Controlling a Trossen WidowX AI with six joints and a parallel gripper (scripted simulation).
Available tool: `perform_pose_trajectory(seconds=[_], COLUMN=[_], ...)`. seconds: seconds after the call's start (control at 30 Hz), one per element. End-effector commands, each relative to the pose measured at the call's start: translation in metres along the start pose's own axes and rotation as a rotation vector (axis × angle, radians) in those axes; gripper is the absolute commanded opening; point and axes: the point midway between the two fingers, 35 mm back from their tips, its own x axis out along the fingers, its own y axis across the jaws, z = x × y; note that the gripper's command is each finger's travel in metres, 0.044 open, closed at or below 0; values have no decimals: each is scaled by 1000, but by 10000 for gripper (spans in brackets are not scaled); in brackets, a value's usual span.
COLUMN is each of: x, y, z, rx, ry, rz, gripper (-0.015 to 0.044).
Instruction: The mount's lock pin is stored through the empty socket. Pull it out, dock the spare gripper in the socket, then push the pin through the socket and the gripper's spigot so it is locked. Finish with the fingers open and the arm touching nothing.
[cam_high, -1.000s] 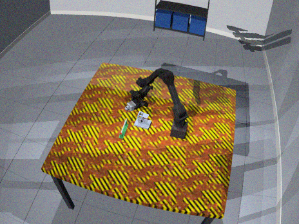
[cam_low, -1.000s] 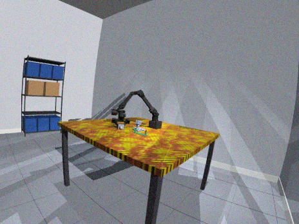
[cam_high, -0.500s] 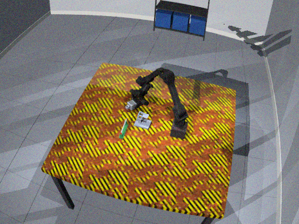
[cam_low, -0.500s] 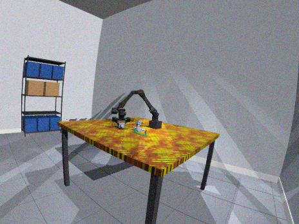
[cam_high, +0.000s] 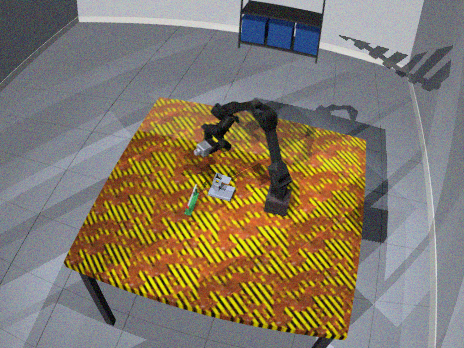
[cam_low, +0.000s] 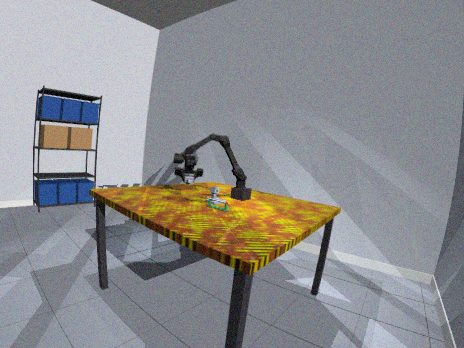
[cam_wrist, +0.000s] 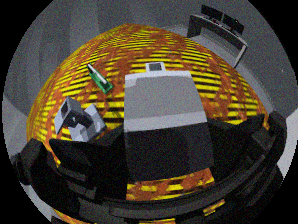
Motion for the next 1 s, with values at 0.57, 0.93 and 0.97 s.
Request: perform_pose_trajectory(seconds=[0.57, 0.93, 0.97], x=[6, 16, 17], y=[10, 27, 29], z=[12, 20, 21], rx=[-5, 2, 2], ry=[60, 172, 182], rz=[33, 79, 83], gripper=[0, 0, 0])
